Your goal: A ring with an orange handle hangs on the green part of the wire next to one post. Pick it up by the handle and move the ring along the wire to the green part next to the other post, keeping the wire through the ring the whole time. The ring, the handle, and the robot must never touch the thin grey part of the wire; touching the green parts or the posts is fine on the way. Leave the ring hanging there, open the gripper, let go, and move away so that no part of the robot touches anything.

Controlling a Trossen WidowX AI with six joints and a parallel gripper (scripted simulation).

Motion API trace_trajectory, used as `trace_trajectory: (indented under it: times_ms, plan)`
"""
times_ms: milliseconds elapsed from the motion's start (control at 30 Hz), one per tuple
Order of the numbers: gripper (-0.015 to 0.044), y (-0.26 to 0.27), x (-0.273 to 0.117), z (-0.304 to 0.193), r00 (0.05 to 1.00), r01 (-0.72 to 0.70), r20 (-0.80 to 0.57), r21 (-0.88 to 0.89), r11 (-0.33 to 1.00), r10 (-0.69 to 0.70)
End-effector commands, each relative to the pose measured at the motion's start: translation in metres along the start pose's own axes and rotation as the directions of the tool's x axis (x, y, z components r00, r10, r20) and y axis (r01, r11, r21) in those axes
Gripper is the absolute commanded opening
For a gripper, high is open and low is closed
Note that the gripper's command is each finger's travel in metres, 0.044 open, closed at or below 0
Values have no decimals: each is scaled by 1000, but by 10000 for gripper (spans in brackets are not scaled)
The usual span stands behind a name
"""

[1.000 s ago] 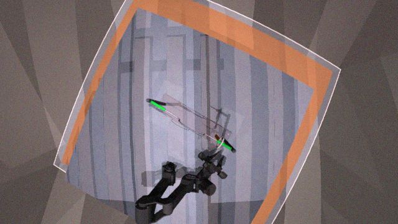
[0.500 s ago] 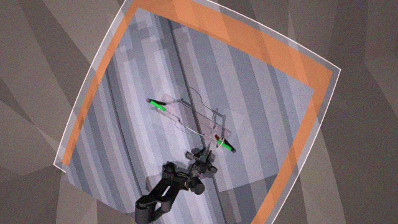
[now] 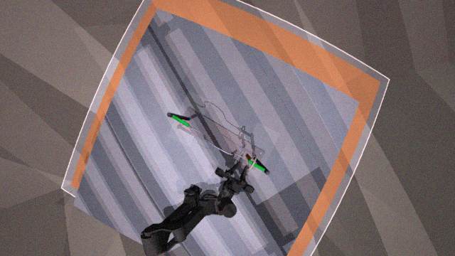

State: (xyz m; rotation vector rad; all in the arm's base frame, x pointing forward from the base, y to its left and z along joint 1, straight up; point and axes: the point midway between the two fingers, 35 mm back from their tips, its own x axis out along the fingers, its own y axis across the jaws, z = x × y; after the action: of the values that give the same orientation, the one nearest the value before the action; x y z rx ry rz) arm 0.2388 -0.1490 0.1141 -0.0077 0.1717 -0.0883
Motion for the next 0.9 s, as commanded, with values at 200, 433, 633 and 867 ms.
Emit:
trace_trajectory:
  times_ms: [200,433,633,867]
  plan:
    - [160,1,5,8,1000,7,6,5,1000,-7]
    - [160,0,14,9,1000,7,5,5,1000,-7]
    - [160,-1,23,10,1000,7,5,4,1000,-7]
    - [160,-2,33,11,1000,7,5,4,1000,-7]
